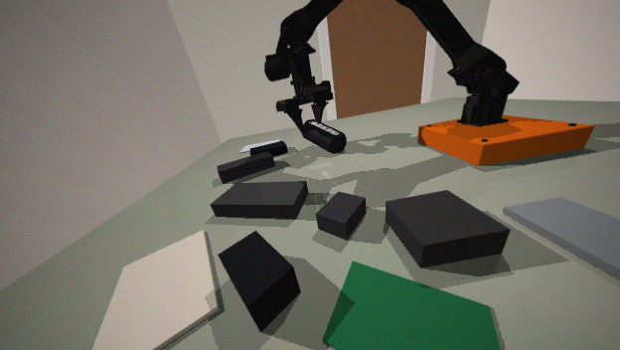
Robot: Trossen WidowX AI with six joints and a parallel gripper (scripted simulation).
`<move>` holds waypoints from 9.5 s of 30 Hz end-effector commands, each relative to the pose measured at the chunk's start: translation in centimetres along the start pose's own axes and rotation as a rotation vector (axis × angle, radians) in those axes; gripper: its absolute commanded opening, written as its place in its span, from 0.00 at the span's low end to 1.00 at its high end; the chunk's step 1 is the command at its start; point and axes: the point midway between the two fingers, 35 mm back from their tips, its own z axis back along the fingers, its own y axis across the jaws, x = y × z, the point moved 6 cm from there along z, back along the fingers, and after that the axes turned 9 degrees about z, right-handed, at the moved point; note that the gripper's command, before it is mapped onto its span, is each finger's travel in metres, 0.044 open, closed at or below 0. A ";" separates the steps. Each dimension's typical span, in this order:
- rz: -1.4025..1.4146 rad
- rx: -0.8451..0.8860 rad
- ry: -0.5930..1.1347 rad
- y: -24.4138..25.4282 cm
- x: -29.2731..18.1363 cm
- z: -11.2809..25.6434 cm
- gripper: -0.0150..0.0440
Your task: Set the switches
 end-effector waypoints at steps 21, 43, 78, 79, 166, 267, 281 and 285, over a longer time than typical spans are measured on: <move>-0.003 -0.002 0.005 -0.2 1.3 1.9 0.82; -0.003 -0.003 0.004 -0.4 2.4 3.0 0.82; -0.003 -0.003 0.003 -0.8 4.6 4.7 0.82; -0.003 -0.003 0.003 -0.8 4.7 4.7 0.82; -0.003 -0.004 -0.002 -1.9 11.7 6.6 0.82; -0.003 -0.006 -0.009 -3.4 20.6 5.6 0.83; -0.003 -0.006 -0.010 -3.6 21.6 5.2 0.83; -0.003 -0.006 -0.010 -3.6 21.9 5.1 0.83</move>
